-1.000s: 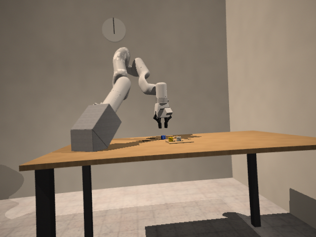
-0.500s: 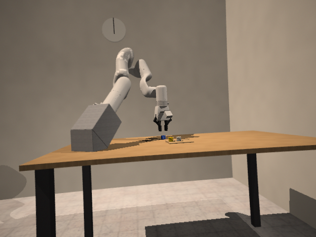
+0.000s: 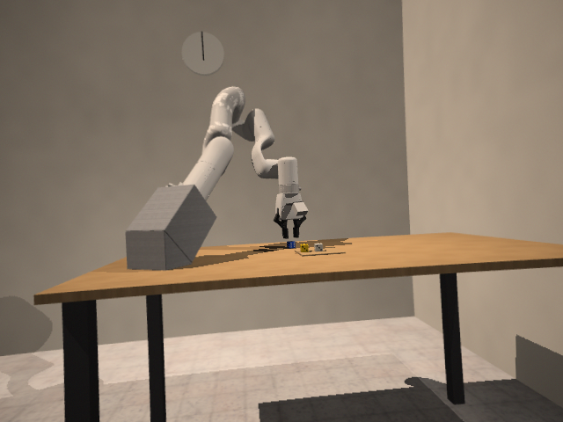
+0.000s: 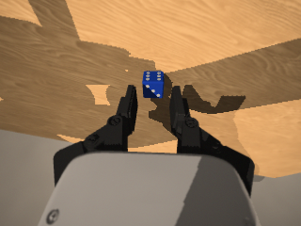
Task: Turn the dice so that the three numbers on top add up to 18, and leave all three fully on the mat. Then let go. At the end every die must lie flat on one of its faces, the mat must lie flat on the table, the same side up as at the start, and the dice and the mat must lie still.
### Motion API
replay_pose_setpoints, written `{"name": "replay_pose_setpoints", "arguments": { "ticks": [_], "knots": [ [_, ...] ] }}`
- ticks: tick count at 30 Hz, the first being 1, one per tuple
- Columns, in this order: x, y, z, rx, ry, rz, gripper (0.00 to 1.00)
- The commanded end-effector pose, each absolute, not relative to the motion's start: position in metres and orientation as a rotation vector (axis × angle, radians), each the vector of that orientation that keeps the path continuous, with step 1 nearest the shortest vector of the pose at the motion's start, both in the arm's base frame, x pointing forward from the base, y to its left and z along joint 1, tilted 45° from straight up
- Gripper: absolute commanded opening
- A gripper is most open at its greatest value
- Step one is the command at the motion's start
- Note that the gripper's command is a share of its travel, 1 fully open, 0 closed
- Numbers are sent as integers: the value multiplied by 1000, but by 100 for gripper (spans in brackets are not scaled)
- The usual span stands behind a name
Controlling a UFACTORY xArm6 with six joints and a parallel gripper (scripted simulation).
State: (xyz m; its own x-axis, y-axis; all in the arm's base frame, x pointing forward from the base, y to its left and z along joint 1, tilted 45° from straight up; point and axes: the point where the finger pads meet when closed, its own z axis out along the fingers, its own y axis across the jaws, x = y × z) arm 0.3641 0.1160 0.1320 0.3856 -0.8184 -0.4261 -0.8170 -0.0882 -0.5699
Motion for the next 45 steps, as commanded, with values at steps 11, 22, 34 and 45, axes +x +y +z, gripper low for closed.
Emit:
{"name": "replay_pose_setpoints", "arguments": {
  "ticks": [11,22,34,45],
  "knots": [
    [368,120,128,-1877,1411,-5,42],
    [368,120,128,-1877,1411,-5,42],
    [368,120,128,-1877,1411,-5,42],
    [368,120,128,-1877,1411,-5,42]
  ]
}}
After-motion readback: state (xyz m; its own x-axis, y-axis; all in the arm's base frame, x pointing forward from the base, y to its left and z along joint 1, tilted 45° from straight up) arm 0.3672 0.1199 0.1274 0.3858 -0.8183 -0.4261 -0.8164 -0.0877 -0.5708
